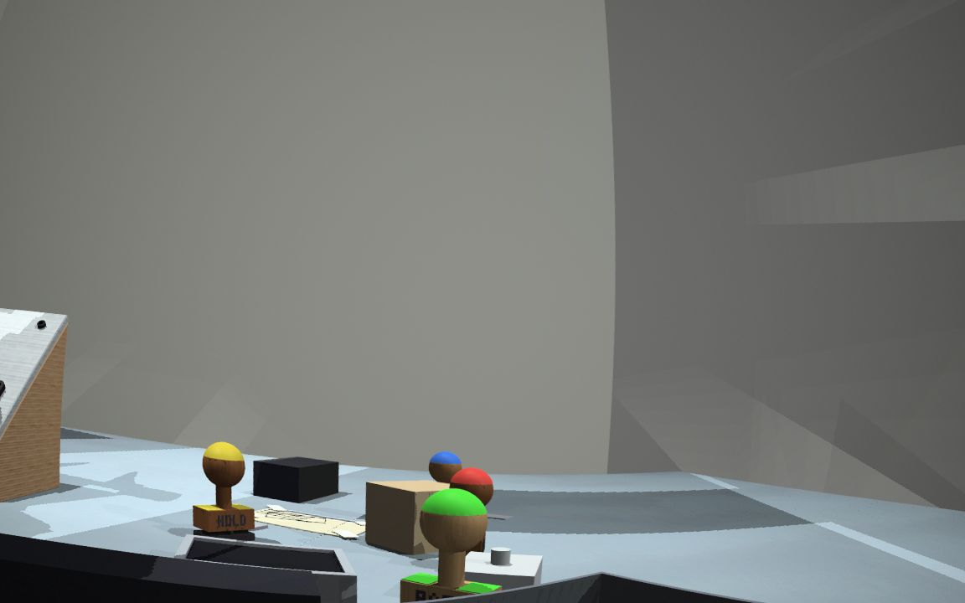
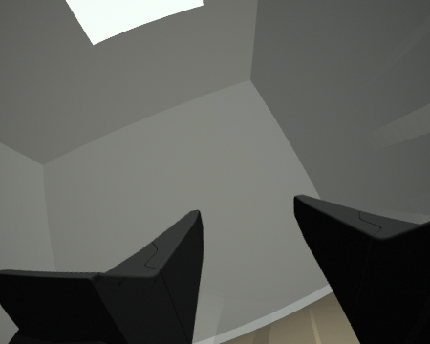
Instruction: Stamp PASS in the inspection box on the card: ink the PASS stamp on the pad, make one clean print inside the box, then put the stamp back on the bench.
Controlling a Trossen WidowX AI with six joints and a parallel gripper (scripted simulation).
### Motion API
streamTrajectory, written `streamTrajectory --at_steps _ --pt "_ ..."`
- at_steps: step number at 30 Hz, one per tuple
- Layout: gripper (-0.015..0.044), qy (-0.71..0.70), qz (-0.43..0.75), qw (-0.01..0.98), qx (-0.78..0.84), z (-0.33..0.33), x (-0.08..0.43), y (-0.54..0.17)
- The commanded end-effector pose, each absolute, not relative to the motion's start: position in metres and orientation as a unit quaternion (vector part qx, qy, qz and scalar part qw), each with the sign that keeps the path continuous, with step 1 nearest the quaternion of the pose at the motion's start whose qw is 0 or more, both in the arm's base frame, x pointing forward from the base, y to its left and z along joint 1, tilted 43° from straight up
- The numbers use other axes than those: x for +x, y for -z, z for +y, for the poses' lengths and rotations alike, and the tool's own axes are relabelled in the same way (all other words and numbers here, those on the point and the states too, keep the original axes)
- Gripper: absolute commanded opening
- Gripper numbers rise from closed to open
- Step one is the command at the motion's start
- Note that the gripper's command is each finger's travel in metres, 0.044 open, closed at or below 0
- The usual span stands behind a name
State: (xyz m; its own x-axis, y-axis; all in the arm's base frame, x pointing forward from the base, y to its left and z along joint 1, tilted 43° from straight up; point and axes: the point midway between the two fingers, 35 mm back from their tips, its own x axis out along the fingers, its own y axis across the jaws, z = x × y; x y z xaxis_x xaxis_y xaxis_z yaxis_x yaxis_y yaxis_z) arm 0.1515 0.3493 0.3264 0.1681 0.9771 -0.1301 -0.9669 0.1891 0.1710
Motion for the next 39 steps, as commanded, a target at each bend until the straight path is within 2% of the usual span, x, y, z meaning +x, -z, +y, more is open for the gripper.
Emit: streamTrajectory --at_steps 1,9,17,24,32,39 --pt "0.0223 -0.559 0.168 0.812 0.014 0.34 0.196 -0.301" --pt "0.0223 -0.337 0.316 0.887 -0.023 0.276 0.297 -0.234" --pt "0.0223 -0.116 0.438 0.888 -0.076 0.179 0.353 -0.182" --pt "0.0223 0.08 0.542 0.823 -0.153 0.075 0.373 -0.155" --pt "0.0223 0.25 0.642 0.679 -0.251 -0.04 0.361 -0.151" --pt "0.0223 0.26 0.649 0.666 -0.259 -0.049 0.359 -0.151"
